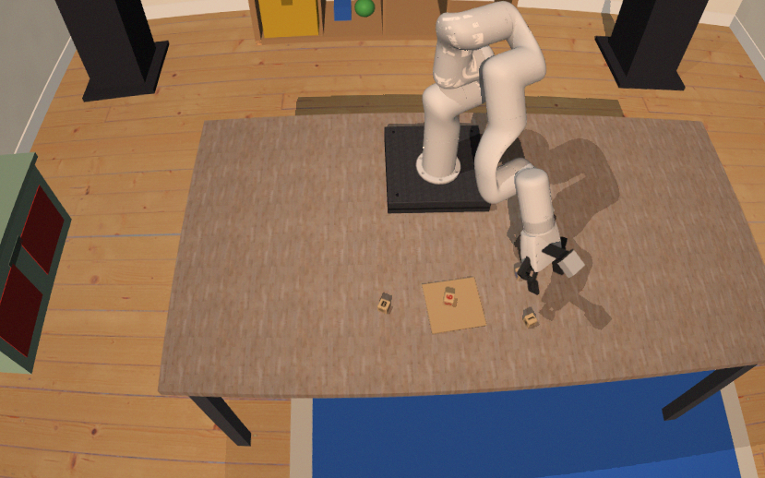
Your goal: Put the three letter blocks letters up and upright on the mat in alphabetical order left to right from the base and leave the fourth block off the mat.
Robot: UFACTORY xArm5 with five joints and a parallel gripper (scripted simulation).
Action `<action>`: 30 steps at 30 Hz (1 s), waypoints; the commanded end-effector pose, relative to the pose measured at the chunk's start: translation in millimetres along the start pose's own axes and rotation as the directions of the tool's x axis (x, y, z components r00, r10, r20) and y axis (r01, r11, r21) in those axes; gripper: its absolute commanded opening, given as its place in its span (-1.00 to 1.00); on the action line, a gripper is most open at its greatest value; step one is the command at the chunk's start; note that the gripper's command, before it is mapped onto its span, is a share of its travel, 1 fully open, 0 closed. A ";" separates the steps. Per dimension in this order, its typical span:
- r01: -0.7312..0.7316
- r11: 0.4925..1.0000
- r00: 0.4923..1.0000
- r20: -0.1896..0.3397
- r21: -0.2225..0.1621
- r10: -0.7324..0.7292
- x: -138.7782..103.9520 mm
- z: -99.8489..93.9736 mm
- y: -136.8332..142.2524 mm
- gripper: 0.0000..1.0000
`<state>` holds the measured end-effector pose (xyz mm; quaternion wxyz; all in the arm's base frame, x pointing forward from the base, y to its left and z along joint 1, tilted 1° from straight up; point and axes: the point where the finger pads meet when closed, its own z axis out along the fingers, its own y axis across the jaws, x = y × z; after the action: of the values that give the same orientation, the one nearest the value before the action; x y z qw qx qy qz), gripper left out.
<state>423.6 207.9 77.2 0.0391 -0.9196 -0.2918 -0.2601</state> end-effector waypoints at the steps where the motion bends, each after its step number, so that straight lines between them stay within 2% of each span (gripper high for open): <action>1: 0.122 0.992 0.991 0.054 0.030 -0.123 -2.9 1.1 -14.5 1.00; 3: 0.122 0.992 0.991 0.054 0.030 -0.123 -2.9 1.1 -14.5 1.00; 4: 0.190 0.980 0.978 0.081 0.051 -0.194 -6.1 1.2 -22.9 1.00; 10: 0.313 0.945 0.938 0.124 0.098 -0.324 -12.6 0.3 -38.3 1.00; 18: 0.478 0.860 0.846 0.167 0.181 -0.506 -23.3 -3.7 -60.0 1.00; 20: 0.478 0.860 0.846 0.167 0.181 -0.506 -23.3 -3.7 -60.0 1.00; 21: 0.530 0.821 0.805 0.177 0.214 -0.566 -27.4 -5.9 -67.4 1.00; 30: 0.649 0.697 0.677 0.185 0.306 -0.712 -38.8 -13.5 -86.0 1.00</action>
<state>350.6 252.0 61.4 -0.0041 -0.7841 -0.6119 -0.1039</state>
